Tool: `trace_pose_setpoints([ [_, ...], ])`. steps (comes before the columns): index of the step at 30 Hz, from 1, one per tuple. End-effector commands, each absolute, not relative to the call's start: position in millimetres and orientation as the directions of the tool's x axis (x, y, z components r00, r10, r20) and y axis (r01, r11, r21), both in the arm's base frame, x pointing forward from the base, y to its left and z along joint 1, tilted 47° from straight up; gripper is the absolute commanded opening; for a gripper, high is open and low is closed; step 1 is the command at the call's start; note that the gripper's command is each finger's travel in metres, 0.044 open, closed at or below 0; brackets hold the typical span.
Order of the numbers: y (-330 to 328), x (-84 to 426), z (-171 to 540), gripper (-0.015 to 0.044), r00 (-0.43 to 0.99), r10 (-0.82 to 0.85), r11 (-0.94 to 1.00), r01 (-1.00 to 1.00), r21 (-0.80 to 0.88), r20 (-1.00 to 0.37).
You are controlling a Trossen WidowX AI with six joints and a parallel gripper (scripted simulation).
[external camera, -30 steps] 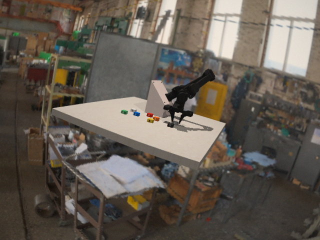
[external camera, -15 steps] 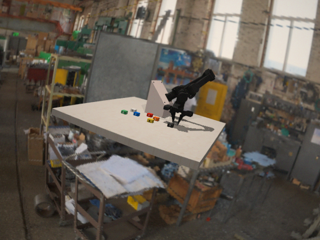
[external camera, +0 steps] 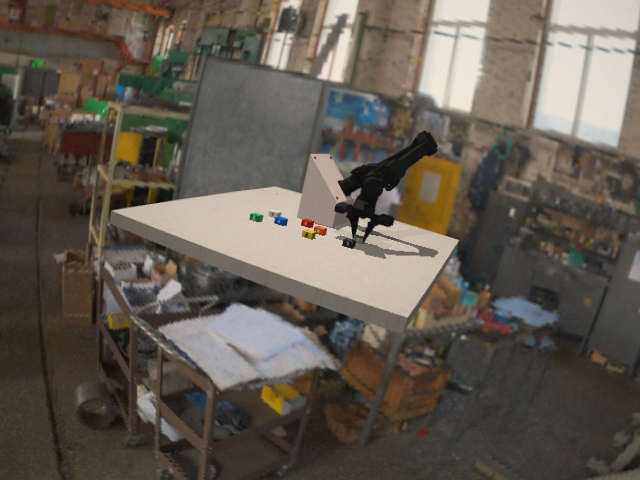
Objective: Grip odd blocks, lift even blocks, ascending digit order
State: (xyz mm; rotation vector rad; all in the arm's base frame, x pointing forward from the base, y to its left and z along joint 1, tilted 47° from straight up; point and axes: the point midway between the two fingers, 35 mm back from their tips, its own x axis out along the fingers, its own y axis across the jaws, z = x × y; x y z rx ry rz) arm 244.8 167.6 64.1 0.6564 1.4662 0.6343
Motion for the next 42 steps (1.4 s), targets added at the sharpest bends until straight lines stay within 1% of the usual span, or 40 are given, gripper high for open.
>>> trace_pose_setpoints([
  [1, 167.4, 244.6, 63.3, 0.0199, 0.011, 0.734, 0.679, 0.014, 0.734, -0.68],
  [8, 167.4, 244.6, 63.3, 0.0383, 0.011, 0.734, 0.679, 0.014, 0.734, -0.68],
  [9, 167.4, 244.6, 63.3, 0.04, 0.011, 0.734, 0.679, 0.014, 0.734, -0.68],
  [12, 165.9, 244.8, 64.5, 0.04, 0.011, 0.733, 0.68, 0.014, 0.733, -0.68],
  [16, 142.2, 244.6, 86.3, 0.04, 0.011, 0.732, 0.681, 0.014, 0.733, -0.681],
  [20, 140.8, 244.4, 87.7, 0.04, 0.011, 0.733, 0.68, 0.014, 0.733, -0.681],
  [22, 132.6, 246.0, 94.1, 0.0348, 0.011, 0.73, 0.683, 0.014, 0.73, -0.684],
  [27, 83.2, 244.3, 140.2, 0.0216, 0.01, 0.73, 0.684, 0.015, 0.73, -0.684],
  [30, 81.3, 243.9, 142.3, 0.0138, 0.01, 0.73, 0.683, 0.015, 0.73, -0.683],
  [31, 81.3, 243.9, 142.3, 0.012, 0.01, 0.73, 0.683, 0.015, 0.73, -0.683],
  [39, 81.3, 243.9, 142.3, 0.012, 0.01, 0.73, 0.683, 0.015, 0.73, -0.683],
  [42, 67.9, 252.8, 128.3, 0.012, 0.012, 0.726, 0.687, 0.016, 0.726, -0.687],
])
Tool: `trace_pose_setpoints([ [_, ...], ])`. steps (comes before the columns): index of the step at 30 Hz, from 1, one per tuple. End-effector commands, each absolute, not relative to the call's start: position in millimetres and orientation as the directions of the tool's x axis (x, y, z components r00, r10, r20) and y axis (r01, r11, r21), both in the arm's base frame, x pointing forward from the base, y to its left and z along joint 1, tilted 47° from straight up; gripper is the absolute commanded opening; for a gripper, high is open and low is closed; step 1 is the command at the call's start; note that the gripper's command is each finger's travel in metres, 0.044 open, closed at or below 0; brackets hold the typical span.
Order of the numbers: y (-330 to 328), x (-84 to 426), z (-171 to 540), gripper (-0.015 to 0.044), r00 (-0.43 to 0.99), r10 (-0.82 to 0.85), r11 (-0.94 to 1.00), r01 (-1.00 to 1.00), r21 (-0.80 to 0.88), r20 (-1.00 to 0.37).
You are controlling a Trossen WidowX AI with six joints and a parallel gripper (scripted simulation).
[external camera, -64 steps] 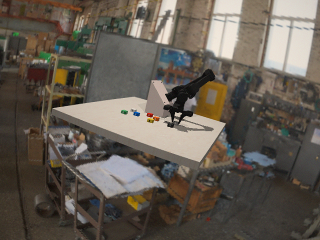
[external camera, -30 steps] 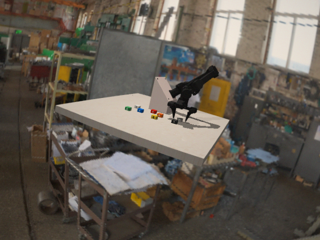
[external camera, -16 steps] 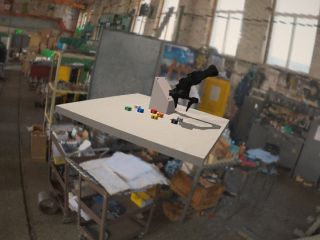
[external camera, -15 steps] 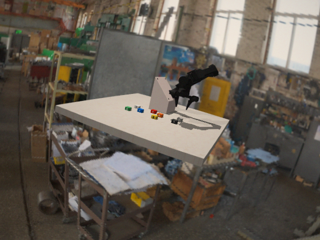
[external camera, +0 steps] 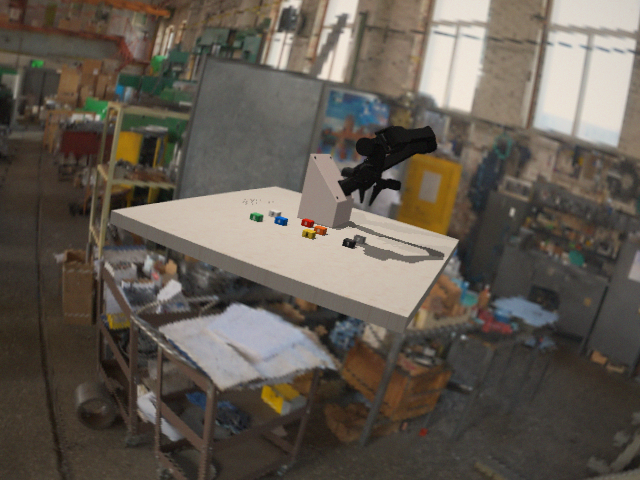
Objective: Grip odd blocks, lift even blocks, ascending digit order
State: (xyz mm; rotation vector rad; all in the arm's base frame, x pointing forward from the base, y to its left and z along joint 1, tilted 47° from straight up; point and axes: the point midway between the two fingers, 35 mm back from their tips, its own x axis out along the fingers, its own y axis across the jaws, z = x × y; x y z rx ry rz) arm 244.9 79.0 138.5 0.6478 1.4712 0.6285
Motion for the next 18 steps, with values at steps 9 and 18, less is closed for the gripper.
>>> trace_pose_setpoints([
  [9, 2.7, 272.9, 58.8, 0.012, 0.011, 0.728, 0.686, 0.014, 0.728, -0.686],
  [18, 60.2, 274.0, 5.4, 0.0304, 0.012, 0.729, 0.684, 0.014, 0.729, -0.684],
])
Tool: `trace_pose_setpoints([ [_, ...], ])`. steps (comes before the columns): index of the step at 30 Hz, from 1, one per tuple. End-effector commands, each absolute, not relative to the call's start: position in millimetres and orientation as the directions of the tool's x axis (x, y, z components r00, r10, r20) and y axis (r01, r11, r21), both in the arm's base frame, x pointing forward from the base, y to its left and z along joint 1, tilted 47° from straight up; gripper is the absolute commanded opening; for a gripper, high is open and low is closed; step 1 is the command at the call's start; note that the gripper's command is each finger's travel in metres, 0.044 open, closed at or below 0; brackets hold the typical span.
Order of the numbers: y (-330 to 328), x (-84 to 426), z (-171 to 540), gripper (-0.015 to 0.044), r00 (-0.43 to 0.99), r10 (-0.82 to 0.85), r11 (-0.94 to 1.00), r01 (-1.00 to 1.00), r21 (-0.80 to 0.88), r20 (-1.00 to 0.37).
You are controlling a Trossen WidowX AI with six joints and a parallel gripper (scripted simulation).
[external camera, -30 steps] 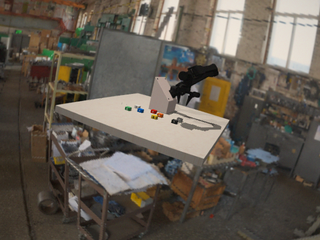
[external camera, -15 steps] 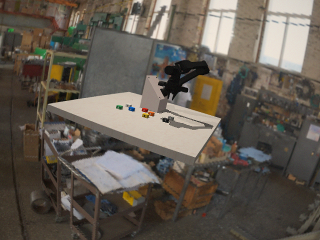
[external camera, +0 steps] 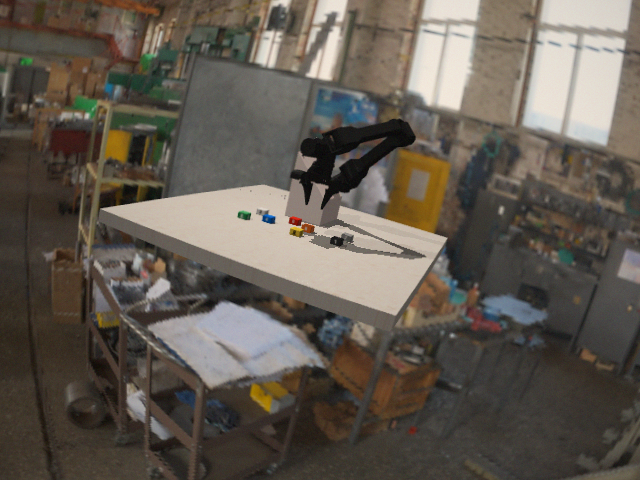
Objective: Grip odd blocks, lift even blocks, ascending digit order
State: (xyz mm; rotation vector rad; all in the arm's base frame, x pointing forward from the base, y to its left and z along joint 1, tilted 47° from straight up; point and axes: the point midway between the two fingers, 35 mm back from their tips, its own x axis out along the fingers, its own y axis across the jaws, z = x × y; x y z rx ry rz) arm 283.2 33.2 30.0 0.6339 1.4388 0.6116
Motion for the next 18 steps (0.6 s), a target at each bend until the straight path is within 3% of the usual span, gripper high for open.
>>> trace_pose_setpoints([
  [1, 62.1, 273.6, 3.9, 0.033, 0.012, 0.73, 0.684, 0.014, 0.73, -0.684],
  [4, 62.1, 273.6, 3.9, 0.04, 0.012, 0.73, 0.684, 0.014, 0.73, -0.684],
  [18, 76.5, 274.4, -10.0, 0.04, 0.012, 0.729, 0.684, 0.014, 0.729, -0.684],
])
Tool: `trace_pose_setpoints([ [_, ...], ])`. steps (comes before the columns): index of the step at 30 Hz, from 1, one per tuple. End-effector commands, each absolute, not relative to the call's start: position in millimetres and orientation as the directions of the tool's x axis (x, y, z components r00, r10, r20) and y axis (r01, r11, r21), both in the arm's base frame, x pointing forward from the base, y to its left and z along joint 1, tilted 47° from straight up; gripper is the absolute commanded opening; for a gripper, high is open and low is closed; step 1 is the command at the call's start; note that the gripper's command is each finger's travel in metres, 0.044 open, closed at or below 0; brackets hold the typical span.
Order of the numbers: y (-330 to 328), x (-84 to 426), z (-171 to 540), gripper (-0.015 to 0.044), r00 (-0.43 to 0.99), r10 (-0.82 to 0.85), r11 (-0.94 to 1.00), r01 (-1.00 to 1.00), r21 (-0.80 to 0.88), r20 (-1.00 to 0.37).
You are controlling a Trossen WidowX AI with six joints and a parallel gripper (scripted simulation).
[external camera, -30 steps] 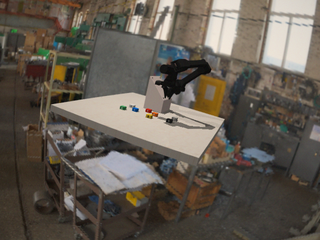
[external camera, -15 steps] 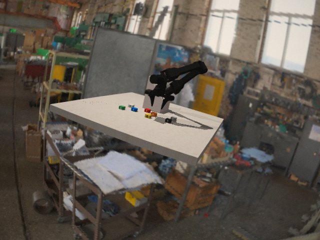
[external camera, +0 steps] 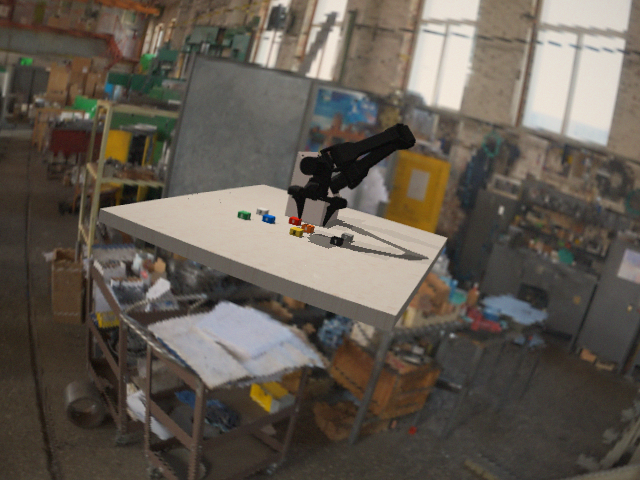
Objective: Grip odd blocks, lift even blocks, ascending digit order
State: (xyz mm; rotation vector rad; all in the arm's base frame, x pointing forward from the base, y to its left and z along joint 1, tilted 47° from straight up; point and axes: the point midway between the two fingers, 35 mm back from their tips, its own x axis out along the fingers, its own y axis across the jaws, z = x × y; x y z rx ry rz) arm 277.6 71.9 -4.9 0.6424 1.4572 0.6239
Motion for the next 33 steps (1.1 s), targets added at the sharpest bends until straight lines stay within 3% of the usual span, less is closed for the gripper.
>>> trace_pose_setpoints([
  [1, 77.7, 274.4, -11.0, 0.04, 0.012, 0.729, 0.684, 0.014, 0.73, -0.684],
  [12, 88.8, 273.9, -20.8, 0.04, 0.012, 0.731, 0.683, 0.014, 0.731, -0.683],
  [23, 88.8, 273.9, -20.8, 0.012, 0.012, 0.731, 0.683, 0.014, 0.731, -0.683],
  [33, 88.8, 273.9, -20.8, 0.012, 0.012, 0.731, 0.683, 0.014, 0.731, -0.683],
])
